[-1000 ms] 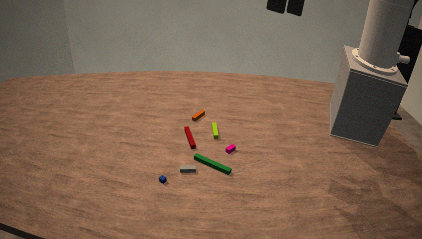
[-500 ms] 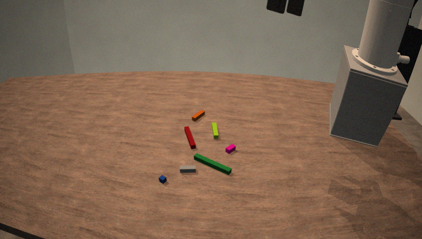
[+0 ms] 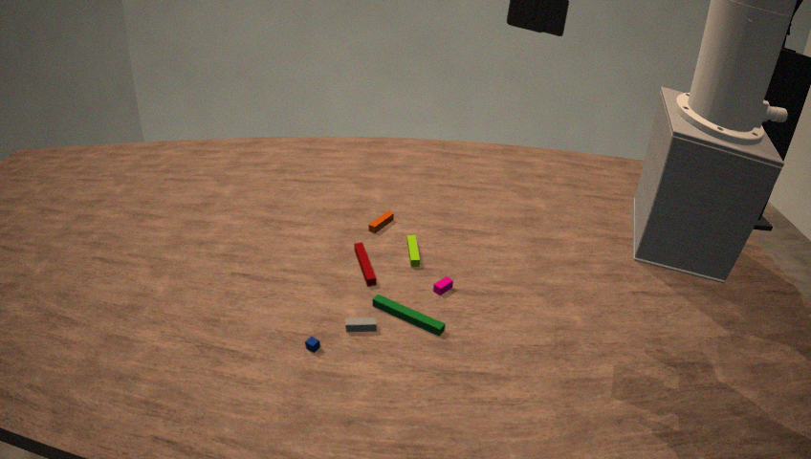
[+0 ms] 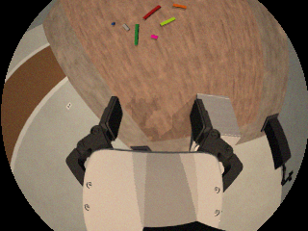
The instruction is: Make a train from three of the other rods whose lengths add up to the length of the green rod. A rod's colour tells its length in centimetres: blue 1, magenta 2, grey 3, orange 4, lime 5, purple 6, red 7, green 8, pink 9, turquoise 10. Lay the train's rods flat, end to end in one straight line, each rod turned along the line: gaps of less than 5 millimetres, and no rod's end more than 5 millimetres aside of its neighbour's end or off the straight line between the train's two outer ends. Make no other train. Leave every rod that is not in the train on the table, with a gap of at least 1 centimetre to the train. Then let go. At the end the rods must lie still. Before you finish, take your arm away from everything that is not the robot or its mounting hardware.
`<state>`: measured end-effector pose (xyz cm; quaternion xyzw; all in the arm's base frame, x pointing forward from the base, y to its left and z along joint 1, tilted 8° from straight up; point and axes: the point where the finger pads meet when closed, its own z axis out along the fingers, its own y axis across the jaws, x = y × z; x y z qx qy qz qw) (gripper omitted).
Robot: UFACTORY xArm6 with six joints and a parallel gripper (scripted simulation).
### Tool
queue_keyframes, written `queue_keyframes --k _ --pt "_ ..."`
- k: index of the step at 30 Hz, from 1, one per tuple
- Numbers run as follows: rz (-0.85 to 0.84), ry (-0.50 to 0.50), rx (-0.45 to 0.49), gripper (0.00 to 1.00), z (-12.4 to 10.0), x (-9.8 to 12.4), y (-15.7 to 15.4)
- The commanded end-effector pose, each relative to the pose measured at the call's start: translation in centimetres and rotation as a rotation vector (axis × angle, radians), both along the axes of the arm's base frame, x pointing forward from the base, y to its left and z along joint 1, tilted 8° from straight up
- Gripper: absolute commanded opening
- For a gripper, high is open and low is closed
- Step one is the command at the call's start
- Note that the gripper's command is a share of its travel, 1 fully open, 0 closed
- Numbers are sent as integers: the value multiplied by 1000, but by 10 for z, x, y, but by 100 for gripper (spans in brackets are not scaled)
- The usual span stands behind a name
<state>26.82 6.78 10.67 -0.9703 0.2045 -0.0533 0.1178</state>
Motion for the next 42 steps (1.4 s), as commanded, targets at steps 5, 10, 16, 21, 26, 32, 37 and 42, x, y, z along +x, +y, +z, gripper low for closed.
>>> queue_keyframes --k 5,10,16,21,26,32,37,42 --pt "157 -19 43 100 -7 17 18" --pt "247 -38 55 100 -13 27 28" --pt "341 -59 62 100 -22 36 37" --pt "437 -83 63 100 -33 45 45" --pt "485 -94 60 100 -40 50 49" --pt "532 -106 55 100 -48 54 52" --pt "627 -126 39 100 -65 61 58" --pt "719 -142 15 100 -84 66 61"
